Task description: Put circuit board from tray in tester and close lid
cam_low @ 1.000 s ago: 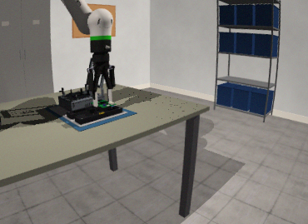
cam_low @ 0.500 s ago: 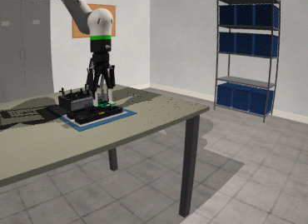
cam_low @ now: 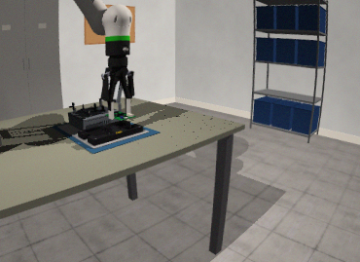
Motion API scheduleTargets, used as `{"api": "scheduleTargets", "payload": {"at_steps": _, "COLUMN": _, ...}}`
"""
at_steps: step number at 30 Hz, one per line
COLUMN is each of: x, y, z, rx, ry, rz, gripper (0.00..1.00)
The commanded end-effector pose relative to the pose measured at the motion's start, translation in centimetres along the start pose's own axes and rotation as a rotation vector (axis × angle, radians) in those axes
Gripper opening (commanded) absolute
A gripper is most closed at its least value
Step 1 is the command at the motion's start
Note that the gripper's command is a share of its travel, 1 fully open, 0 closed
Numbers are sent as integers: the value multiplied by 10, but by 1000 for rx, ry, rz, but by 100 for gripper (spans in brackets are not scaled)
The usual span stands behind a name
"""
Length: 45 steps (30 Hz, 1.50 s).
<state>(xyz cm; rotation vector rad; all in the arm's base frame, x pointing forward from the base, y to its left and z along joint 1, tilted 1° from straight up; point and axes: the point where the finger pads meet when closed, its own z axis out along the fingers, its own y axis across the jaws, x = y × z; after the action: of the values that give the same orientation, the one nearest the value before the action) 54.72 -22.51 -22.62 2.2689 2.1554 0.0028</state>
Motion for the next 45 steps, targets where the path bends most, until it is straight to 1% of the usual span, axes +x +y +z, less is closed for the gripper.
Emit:
{"api": "scheduleTargets", "payload": {"at_steps": 1, "x": 0, "y": 0, "z": -4, "rx": 0, "ry": 0, "rz": 0, "gripper": 46}}
{"api": "scheduleTargets", "payload": {"at_steps": 10, "x": 0, "y": 0, "z": -30, "rx": 0, "ry": 0, "rz": 0, "gripper": 46}}
{"api": "scheduleTargets", "payload": {"at_steps": 16, "x": 0, "y": 0, "z": -43, "rx": 0, "ry": 0, "rz": 0, "gripper": 46}}
{"api": "scheduleTargets", "payload": {"at_steps": 26, "x": 0, "y": 0, "z": -50, "rx": 0, "ry": 0, "rz": 0, "gripper": 46}}
{"api": "scheduleTargets", "payload": {"at_steps": 45, "x": 0, "y": 0, "z": -50, "rx": 0, "ry": 0, "rz": 0, "gripper": 46}}
